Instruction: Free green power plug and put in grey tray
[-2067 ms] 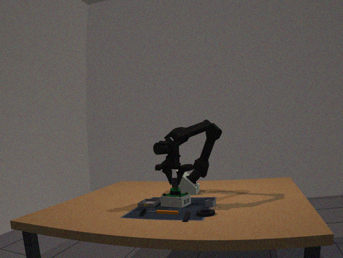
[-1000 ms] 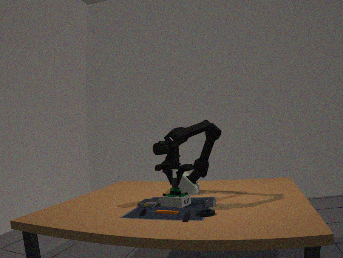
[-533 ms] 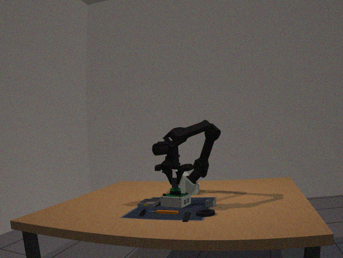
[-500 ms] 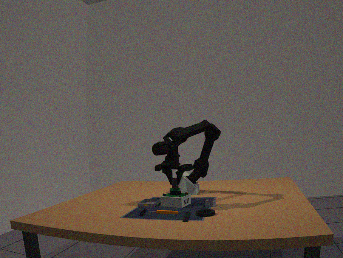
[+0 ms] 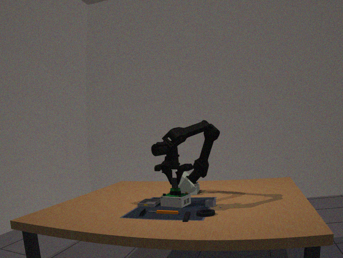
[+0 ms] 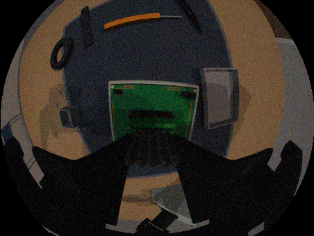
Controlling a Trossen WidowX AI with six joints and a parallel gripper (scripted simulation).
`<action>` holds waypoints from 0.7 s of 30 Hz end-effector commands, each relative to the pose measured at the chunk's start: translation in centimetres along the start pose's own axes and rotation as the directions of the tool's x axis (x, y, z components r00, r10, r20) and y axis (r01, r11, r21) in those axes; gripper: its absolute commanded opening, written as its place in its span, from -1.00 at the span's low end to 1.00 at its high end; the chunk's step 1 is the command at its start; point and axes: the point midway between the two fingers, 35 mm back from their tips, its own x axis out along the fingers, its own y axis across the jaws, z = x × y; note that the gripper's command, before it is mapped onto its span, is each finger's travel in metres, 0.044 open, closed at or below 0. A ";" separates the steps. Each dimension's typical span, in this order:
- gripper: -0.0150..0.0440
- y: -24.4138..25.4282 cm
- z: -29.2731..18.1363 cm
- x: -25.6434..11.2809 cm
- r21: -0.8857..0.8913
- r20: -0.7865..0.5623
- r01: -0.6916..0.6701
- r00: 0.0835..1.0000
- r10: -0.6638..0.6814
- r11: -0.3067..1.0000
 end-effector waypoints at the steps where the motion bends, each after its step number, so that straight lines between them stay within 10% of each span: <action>1: -0.49 -0.3 -0.4 -2.9 0.025 0.040 0.012 0.999 -0.013 1.000; 21: -0.49 0.2 -0.3 -2.4 0.027 0.038 0.080 0.996 -0.081 0.996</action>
